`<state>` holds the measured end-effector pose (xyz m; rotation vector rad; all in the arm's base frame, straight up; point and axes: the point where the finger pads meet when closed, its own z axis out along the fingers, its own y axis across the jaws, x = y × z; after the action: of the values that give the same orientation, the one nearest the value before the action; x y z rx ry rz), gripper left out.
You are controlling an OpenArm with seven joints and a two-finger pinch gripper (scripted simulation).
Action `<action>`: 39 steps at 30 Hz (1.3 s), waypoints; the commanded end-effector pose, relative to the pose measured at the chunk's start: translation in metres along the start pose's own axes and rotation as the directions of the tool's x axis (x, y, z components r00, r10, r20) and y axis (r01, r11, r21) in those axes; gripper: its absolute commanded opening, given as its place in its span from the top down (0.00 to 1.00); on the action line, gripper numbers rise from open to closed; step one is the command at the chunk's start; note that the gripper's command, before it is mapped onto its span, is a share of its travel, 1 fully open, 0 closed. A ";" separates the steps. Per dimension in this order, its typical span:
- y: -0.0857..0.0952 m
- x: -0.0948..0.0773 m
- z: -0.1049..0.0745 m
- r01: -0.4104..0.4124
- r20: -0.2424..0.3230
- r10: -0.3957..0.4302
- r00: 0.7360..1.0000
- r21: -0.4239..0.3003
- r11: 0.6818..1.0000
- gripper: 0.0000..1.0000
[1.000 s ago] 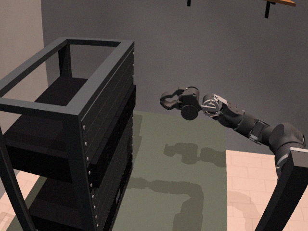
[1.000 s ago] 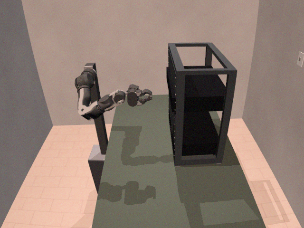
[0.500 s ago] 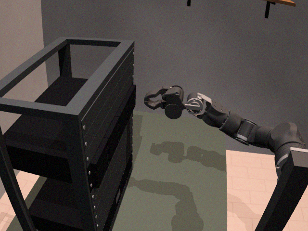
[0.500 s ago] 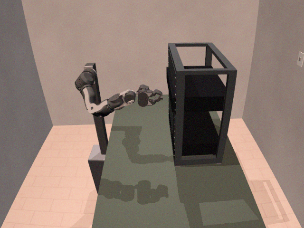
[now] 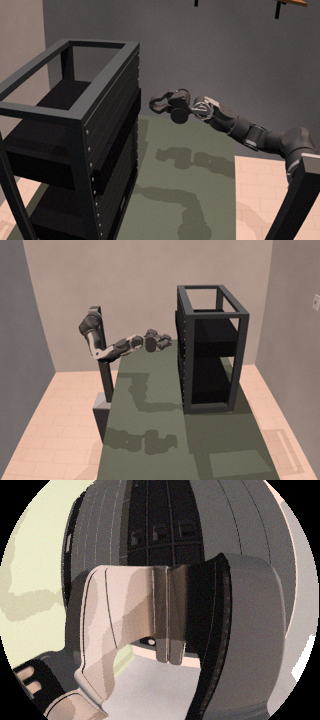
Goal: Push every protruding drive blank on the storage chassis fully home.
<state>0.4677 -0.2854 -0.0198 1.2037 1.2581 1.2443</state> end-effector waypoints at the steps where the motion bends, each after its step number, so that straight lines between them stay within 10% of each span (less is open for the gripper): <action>1: 0.005 0.001 0.000 0.002 -0.003 -0.002 1.000 -0.015 1.000 1.00; 39: 0.007 0.003 0.011 0.003 -0.004 -0.003 1.000 -0.016 1.000 1.00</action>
<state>0.4787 -0.2827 -0.0192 1.2083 1.2590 1.2452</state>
